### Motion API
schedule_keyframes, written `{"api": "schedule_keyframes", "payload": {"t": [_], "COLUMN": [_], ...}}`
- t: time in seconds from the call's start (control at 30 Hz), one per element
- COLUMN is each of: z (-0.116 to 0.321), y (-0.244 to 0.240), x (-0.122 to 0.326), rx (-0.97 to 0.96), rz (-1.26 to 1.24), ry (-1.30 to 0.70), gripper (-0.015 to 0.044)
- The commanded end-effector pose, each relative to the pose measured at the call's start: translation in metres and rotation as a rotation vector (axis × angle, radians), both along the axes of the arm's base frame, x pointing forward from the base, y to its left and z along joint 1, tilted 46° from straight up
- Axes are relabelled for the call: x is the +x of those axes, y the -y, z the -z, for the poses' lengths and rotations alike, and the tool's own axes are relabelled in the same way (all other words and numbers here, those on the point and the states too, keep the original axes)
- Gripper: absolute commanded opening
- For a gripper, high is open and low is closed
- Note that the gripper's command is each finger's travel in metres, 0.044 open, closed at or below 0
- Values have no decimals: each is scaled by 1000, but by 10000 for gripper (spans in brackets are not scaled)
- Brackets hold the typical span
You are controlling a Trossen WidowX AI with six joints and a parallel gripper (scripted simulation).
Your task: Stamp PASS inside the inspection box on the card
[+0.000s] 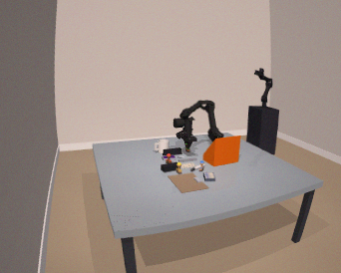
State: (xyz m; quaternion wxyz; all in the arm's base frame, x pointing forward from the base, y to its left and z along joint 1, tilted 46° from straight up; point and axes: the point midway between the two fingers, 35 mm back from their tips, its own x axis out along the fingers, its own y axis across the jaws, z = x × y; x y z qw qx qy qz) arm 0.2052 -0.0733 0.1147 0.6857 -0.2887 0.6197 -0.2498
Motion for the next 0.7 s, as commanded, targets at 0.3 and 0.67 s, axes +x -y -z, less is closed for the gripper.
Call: {"api": "schedule_keyframes", "payload": {"t": [0.3, 0.67], "z": [-5, -9], "y": [-4, -8], "x": [0, -1], "rx": [-2, -2], "rz": [1, 0], "ry": [4, 4], "gripper": [0, 0]}}
